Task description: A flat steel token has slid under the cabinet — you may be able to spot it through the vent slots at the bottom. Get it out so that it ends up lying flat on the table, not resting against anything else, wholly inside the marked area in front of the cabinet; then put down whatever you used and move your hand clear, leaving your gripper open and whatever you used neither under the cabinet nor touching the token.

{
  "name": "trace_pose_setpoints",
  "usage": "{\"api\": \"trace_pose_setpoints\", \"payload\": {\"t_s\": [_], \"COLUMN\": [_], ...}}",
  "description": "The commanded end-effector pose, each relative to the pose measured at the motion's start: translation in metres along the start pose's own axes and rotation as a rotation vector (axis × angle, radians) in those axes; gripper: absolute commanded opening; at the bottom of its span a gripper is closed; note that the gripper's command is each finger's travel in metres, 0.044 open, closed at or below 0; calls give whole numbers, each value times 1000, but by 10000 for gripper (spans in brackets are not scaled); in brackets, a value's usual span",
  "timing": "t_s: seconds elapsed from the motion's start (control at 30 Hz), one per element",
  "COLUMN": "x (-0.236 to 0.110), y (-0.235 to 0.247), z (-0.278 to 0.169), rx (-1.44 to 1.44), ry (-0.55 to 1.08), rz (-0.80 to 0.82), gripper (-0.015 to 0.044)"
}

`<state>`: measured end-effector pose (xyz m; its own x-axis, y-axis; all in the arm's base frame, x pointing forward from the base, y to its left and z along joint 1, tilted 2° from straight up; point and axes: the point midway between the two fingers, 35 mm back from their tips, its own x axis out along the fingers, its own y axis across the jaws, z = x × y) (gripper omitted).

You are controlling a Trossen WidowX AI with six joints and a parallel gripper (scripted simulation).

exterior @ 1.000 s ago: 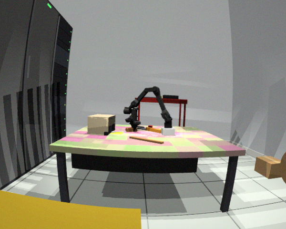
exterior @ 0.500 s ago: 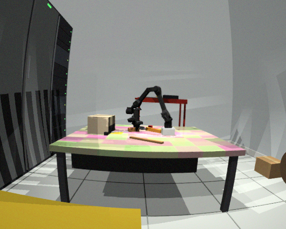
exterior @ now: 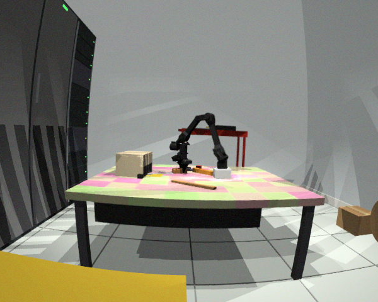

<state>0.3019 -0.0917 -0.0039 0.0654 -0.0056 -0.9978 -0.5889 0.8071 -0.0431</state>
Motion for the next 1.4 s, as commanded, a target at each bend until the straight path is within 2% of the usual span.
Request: {"api": "trace_pose_setpoints", "payload": {"t_s": [0.0,1.37], "x": [1,-2], "y": [0,-2], "z": [-10,-57], "rx": [1,2], "ry": [1,5], "rz": [2,1], "gripper": [0,0]}}
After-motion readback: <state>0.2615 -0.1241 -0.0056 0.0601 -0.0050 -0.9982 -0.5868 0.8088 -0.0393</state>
